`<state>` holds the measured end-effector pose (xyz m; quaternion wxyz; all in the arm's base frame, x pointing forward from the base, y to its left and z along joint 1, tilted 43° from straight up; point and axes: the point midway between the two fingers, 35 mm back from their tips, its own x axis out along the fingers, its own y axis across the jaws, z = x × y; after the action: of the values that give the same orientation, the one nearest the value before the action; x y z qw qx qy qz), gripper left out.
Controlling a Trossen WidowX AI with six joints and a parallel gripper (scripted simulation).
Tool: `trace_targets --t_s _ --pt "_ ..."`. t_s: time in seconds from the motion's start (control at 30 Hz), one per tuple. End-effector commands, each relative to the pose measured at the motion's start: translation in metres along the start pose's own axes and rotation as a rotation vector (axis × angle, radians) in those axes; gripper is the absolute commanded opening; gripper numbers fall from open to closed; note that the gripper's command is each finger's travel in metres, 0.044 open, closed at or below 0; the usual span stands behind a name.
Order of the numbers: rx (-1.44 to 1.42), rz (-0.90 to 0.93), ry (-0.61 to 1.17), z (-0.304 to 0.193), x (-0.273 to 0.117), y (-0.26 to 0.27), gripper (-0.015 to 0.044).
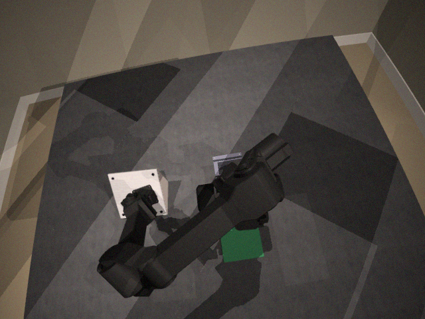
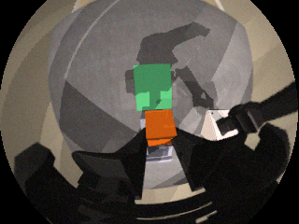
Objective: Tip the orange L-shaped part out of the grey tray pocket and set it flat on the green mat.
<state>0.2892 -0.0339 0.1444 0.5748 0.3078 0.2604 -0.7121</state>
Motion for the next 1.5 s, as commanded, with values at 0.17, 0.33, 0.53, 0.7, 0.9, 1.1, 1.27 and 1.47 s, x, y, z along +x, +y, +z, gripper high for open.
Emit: trace_targets --t_s 0.17,0.33,0.53,0.7,0.9,1.1,1.27,1.47 --pt "-0.006 0.003 -0.007 0.039 0.001 -0.005 0.0" --pt "-0.006 0.015 -0.005 0.063 0.0 -0.008 0.0" --pt "-0.006 0.024 -0.005 0.081 0.0 -0.011 0.0" --pt "-0.006 0.02 -0.006 0.081 0.004 -0.011 0.0" --pt "-0.006 0.01 -0.009 0.081 0.013 -0.01 0.0" --pt "-0.005 0.005 -0.011 0.081 0.022 -0.01 0.0" --pt "-0.005 0.003 -0.012 0.082 0.03 -0.01 0.0" --pt "-0.005 0.001 -0.012 0.082 0.039 -0.01 0.0"
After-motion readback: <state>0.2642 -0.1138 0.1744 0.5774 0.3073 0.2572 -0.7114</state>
